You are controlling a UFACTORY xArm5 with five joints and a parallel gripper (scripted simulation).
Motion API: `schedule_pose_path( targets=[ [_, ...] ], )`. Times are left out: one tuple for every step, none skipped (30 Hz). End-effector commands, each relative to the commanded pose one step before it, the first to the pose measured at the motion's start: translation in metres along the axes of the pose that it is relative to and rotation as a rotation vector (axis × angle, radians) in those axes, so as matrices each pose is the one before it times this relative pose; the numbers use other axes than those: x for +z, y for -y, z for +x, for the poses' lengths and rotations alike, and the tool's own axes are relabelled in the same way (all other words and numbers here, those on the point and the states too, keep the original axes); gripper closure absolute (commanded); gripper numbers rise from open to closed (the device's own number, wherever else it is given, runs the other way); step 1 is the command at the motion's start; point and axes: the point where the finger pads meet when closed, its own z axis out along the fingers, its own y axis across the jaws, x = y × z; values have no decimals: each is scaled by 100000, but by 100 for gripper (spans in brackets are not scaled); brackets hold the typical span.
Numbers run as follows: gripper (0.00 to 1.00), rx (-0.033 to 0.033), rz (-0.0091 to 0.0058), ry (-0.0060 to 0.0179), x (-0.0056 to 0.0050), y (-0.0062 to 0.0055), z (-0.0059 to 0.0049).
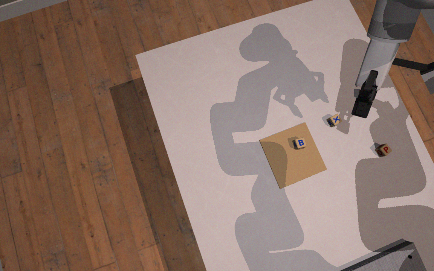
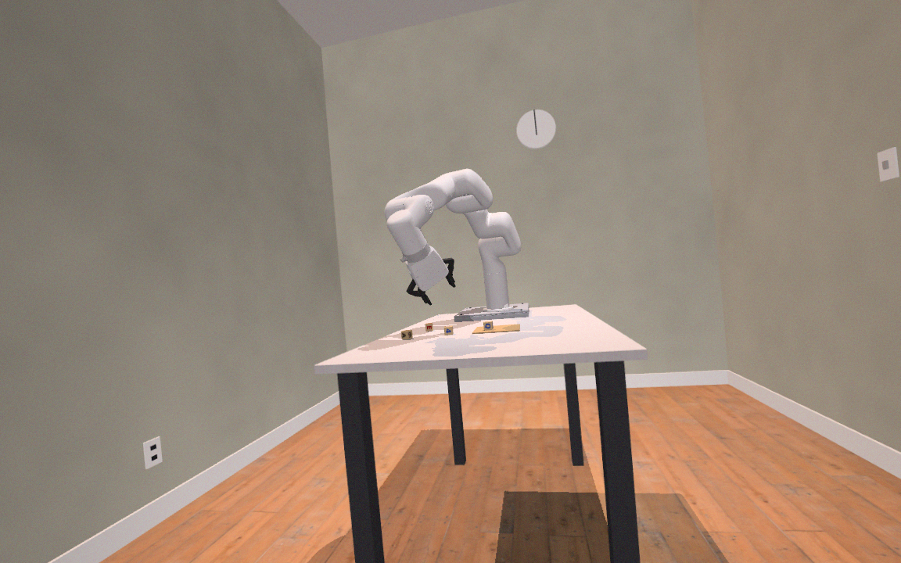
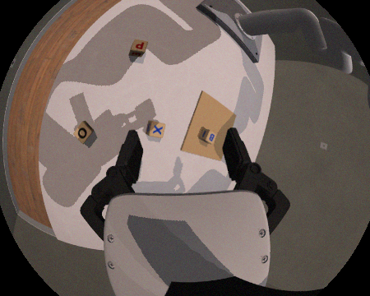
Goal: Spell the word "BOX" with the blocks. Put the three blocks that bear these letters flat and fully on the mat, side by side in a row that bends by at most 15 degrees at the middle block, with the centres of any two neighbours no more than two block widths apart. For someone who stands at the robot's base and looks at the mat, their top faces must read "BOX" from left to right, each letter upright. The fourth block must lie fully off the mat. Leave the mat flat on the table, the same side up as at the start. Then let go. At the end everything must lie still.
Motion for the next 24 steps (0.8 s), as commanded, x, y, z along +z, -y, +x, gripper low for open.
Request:
schedule_pose_path(
  targets=[
    [0,11140,-3102,-2276,473,623,-94],
    [0,3552,-836,-670,233,205,-54],
    [0,1557,-360,-302,103,89,-27],
    [0,1702,-389,-336,113,97,-31],
    [0,1822,-410,-367,121,103,-35],
    [0,1929,-428,-396,129,108,-38],
    [0,1942,-424,-406,131,108,-40],
    [0,1963,-421,-418,133,108,-43],
    [0,1971,-415,-427,134,108,-45],
    [0,1934,-400,-427,133,105,-46],
    [0,1949,-396,-437,134,105,-48],
    [0,1939,-386,-442,134,103,-49],
    [0,1723,-337,-399,120,91,-45],
    [0,1492,-287,-350,104,78,-41],
    [0,1272,-241,-301,89,66,-35],
    [0,0,0,0,0,0,0],
    [0,0,0,0,0,0,0],
    [0,1065,-199,-254,75,55,-30],
    [0,872,-161,-210,62,45,-25],
    [0,694,-127,-168,49,35,-20],
    [0,533,-97,-129,38,27,-16],
    [0,390,-70,-95,28,20,-12],
    [0,384,-69,-94,27,19,-12],
    [0,267,-48,-65,19,13,-8]
  ],
)
